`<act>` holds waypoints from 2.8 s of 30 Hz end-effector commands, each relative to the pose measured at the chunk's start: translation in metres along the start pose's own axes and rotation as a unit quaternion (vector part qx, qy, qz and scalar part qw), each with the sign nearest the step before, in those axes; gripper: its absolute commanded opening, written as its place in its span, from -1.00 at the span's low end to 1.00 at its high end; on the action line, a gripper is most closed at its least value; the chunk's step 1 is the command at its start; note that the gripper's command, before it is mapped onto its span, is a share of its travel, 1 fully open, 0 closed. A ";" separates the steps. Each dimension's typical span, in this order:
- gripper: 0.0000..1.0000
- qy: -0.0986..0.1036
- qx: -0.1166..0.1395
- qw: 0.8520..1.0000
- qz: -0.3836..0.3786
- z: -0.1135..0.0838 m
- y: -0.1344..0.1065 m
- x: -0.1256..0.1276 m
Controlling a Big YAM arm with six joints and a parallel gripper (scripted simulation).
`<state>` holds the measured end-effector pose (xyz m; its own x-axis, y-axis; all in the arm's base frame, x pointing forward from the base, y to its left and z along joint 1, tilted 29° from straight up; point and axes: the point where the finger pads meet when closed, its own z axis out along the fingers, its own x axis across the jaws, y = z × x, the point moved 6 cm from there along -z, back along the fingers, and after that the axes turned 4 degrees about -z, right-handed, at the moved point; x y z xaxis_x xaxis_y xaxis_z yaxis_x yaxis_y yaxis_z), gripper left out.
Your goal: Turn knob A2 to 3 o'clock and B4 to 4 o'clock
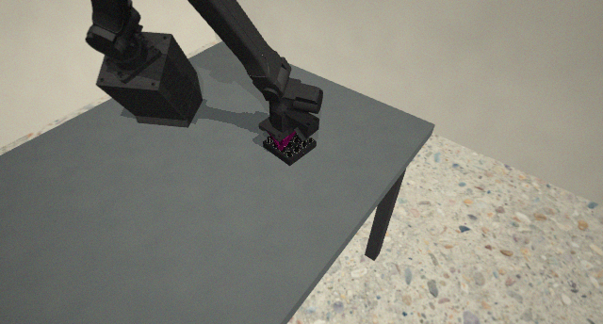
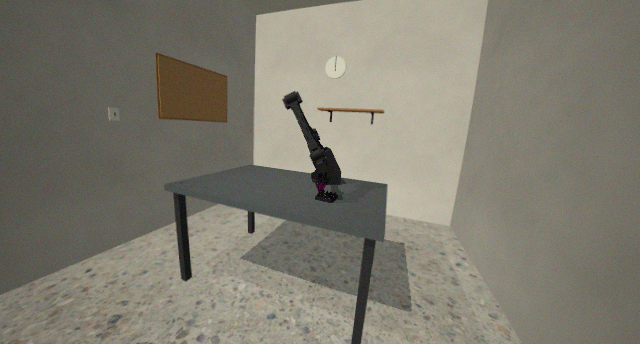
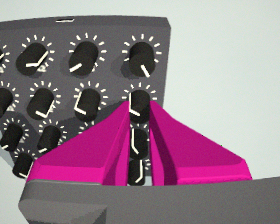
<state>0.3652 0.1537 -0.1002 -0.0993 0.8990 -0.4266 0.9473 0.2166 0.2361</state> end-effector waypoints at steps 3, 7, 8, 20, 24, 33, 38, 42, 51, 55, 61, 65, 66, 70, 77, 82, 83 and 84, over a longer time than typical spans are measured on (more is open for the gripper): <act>-0.85 0.012 -0.027 0.999 0.028 -0.010 0.023 0.004; -0.85 0.012 -0.027 0.999 0.039 -0.010 0.023 0.004; -0.85 0.012 -0.027 0.999 0.043 -0.010 0.023 0.004; -0.85 0.012 -0.026 0.995 0.097 -0.010 0.023 0.004; -0.85 0.013 -0.025 0.991 0.129 -0.010 0.023 0.004; -0.85 0.014 -0.024 0.976 0.216 -0.010 0.022 0.003; -0.85 0.014 -0.023 0.968 0.250 -0.010 0.022 0.003; -0.85 0.015 -0.022 0.957 0.288 -0.010 0.022 0.003; -0.85 0.016 -0.021 0.933 0.360 -0.010 0.022 0.003; -0.85 0.017 -0.020 0.918 0.396 -0.010 0.022 0.003; -0.85 0.018 -0.019 0.894 0.448 -0.010 0.022 0.003; -0.85 0.018 -0.018 0.876 0.481 -0.010 0.022 0.003; -0.85 0.019 -0.018 0.872 0.489 -0.010 0.022 0.003; -0.85 0.019 -0.018 0.860 0.509 -0.010 0.021 0.003; -0.85 0.020 -0.016 0.820 0.571 -0.010 0.021 0.003; -0.85 0.021 -0.015 0.792 0.610 -0.010 0.021 0.003; -0.85 0.021 -0.015 0.786 0.617 -0.010 0.021 0.003; -0.85 0.021 -0.015 0.780 0.625 -0.010 0.021 0.003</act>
<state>0.3652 0.1541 -0.1004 0.8546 0.5139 0.0748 0.4211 -0.7701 0.4792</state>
